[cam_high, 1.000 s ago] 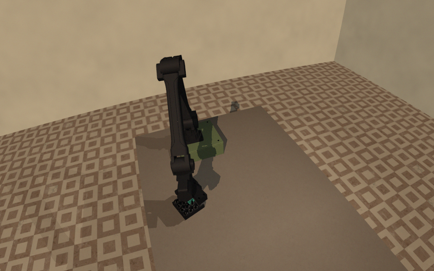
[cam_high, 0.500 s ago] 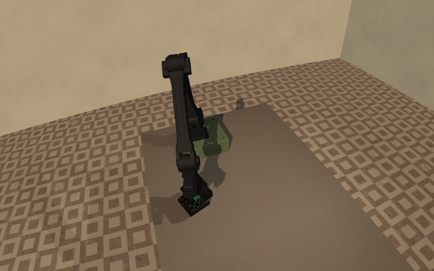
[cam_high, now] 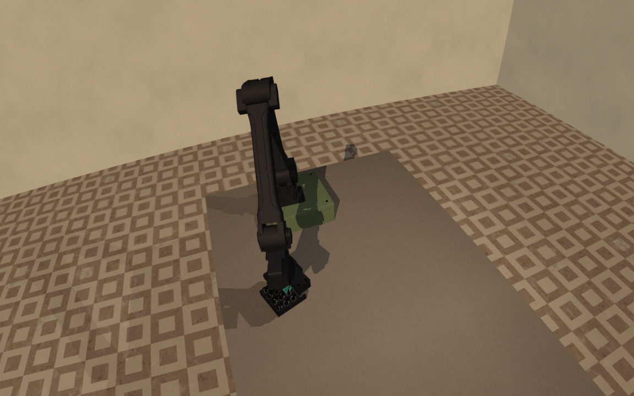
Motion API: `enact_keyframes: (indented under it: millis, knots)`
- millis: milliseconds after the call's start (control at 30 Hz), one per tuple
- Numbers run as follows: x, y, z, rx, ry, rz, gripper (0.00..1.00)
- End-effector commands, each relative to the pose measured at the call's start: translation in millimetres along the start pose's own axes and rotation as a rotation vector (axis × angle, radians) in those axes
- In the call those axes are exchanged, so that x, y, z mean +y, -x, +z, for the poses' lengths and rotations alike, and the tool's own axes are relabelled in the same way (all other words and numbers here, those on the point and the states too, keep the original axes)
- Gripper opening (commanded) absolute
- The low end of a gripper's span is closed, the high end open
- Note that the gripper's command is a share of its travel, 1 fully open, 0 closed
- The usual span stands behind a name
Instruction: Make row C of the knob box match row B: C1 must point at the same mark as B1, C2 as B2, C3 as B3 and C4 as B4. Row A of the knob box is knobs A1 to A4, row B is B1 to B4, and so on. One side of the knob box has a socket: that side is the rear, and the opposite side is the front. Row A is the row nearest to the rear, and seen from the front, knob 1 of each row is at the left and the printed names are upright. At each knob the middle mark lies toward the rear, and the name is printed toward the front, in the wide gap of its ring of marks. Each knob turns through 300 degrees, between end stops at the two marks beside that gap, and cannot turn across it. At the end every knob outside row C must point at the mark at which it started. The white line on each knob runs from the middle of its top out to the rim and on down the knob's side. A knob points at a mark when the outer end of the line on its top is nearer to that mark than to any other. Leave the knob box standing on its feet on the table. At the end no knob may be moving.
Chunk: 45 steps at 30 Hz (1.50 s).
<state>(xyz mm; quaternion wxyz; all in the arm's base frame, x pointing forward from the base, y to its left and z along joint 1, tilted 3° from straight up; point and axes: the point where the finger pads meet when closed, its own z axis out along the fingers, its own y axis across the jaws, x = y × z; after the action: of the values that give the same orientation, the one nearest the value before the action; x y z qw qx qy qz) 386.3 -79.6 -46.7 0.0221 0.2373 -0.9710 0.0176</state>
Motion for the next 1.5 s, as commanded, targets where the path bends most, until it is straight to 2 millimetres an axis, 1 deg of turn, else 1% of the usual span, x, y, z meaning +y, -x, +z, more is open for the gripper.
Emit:
enact_keyframes:
  millis: [0,767,1167,1233,1467]
  knots:
    - [-9.7,3.5,-1.1,-0.023,-0.014,0.006,0.08]
    - [-9.7,3.5,-1.2,-0.023,-0.014,0.082,0.08]
    - [-10.9,4.3,-1.8,-0.025,-0.015,0.233,0.08]
    - [-10.9,4.3,-1.8,-0.025,-0.015,0.233,0.08]
    - [-11.7,4.8,-2.3,-0.027,-0.016,0.366,0.08]
